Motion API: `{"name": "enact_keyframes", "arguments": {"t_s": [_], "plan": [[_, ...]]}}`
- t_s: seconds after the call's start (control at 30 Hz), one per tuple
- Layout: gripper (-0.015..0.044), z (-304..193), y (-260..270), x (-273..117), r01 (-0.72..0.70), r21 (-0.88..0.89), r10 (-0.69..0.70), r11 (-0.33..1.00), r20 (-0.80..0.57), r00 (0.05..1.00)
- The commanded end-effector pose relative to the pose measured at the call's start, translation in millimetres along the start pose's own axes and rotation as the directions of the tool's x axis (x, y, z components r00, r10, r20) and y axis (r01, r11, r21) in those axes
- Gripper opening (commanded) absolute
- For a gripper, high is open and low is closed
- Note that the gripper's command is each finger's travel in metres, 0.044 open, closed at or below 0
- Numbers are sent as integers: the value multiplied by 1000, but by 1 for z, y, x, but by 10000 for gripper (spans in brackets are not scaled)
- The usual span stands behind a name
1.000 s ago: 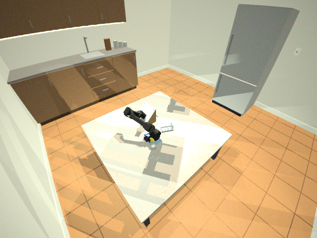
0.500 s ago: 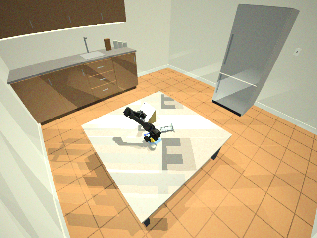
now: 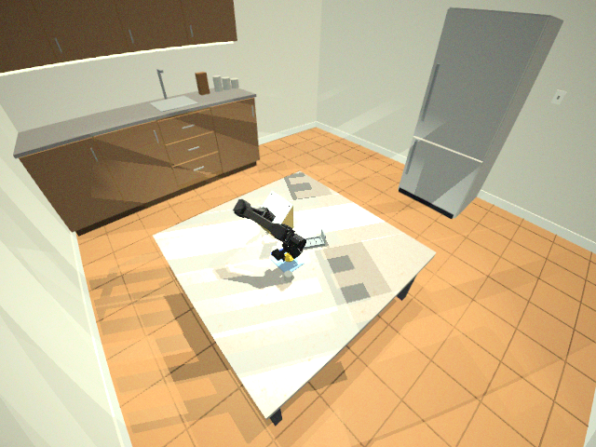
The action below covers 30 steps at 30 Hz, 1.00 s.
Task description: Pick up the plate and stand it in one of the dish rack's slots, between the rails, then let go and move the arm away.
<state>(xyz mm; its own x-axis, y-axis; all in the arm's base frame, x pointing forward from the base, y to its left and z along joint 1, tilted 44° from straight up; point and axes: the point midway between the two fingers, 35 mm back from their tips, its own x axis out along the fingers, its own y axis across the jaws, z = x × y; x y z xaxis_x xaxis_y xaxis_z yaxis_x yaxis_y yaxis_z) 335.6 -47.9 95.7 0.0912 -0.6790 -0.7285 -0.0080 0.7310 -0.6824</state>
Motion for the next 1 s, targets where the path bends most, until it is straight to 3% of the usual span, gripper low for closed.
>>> {"name": "enact_keyframes", "arguments": {"t_s": [0.0, 0.83, 0.97], "plan": [[0, 3, 1, -18, -7, 5, 7, 1000, 3, 1000], [0, 5, 2, -116, 5, -10, -5, 1000, 11, 1000], [0, -7, 32, -118, -9, 65, 9, 998, 10, 1000]]}}
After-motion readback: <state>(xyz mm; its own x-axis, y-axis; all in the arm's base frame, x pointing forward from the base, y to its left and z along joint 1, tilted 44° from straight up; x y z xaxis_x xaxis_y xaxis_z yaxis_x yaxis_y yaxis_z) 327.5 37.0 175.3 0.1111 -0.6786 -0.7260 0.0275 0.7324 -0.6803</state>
